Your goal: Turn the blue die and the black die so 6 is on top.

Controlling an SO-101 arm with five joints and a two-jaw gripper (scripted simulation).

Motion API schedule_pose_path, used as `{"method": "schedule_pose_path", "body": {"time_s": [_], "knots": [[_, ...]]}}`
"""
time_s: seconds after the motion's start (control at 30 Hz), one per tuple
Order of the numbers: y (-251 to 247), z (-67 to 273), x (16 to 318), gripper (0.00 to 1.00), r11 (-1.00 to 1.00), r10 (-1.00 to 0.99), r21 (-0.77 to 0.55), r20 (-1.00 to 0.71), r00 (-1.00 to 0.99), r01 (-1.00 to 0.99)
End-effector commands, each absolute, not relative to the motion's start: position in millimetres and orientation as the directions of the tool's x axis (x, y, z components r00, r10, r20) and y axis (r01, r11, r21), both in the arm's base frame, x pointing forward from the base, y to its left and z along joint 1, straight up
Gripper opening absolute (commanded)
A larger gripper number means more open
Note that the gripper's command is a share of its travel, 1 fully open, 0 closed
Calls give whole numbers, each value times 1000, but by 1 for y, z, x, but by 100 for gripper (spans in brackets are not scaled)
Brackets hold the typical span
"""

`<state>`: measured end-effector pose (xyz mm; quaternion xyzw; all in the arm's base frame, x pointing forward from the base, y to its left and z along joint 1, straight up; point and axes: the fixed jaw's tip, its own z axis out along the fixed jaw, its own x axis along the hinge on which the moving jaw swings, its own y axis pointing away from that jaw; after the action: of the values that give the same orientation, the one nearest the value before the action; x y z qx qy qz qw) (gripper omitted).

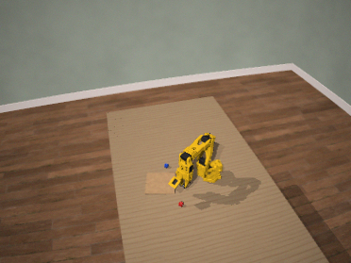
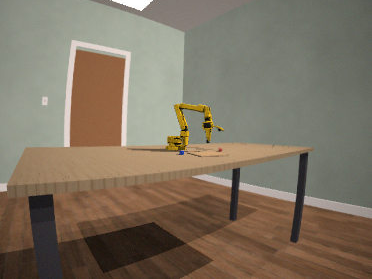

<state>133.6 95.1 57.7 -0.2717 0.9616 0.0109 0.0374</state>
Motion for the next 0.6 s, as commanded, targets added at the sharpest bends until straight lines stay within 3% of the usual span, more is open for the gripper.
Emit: {"method": "schedule_pose_path", "body": {"time_s": [0.0, 0.57], "knots": [[99, 63, 145, 0, 859, -500, 4, -210, -840, -512], [103, 68, 163, 0, 869, -447, 3, -424, -788, -494]]}}
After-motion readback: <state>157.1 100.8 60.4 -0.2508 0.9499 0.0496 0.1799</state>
